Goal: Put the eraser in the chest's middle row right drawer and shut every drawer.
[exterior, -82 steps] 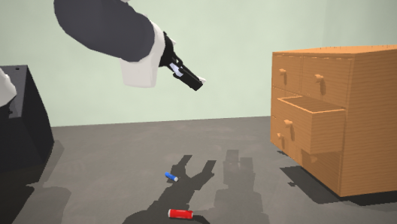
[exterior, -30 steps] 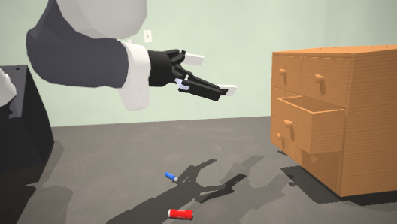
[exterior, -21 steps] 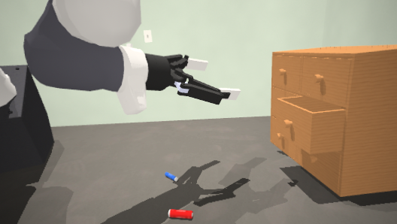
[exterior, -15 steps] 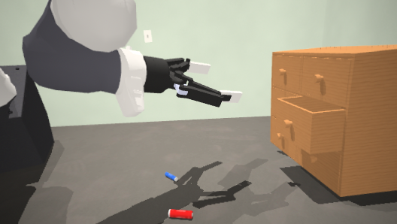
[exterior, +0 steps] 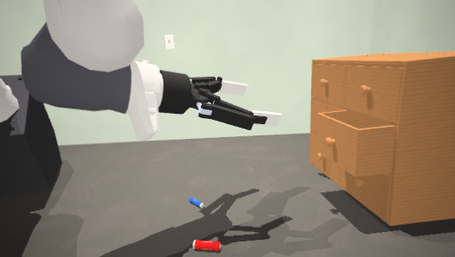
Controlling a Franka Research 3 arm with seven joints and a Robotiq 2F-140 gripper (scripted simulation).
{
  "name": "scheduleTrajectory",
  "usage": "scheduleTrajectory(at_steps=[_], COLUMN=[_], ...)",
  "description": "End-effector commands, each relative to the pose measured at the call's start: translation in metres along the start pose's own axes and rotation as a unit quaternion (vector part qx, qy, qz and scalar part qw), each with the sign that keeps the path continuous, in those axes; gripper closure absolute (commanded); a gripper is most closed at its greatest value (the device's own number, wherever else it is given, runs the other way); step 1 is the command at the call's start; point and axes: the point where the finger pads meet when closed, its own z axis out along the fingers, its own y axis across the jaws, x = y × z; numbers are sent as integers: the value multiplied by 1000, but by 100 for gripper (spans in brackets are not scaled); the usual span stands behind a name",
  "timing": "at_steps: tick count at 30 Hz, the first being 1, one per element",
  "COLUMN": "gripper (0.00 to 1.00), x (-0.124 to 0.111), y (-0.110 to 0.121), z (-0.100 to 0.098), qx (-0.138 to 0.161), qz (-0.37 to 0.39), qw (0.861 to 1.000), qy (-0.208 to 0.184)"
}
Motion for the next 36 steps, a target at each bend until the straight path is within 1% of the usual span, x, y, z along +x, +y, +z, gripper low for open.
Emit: scheduleTrajectory(at_steps=[1, 10, 12, 27, 29, 36], gripper=[0, 0, 0, 0, 0, 0], x=[2, 8, 8, 18, 18, 21], y=[-8, -25, -25, -49, -49, -57], z=[-1, -5, -5, -11, -11, -14], qx=[19, 52, 52, 96, 96, 112], qz=[-38, -56, -56, -80, -80, -89], qw=[999, 997, 997, 992, 992, 990], qy=[-3, 0, 0, 9, 9, 13])
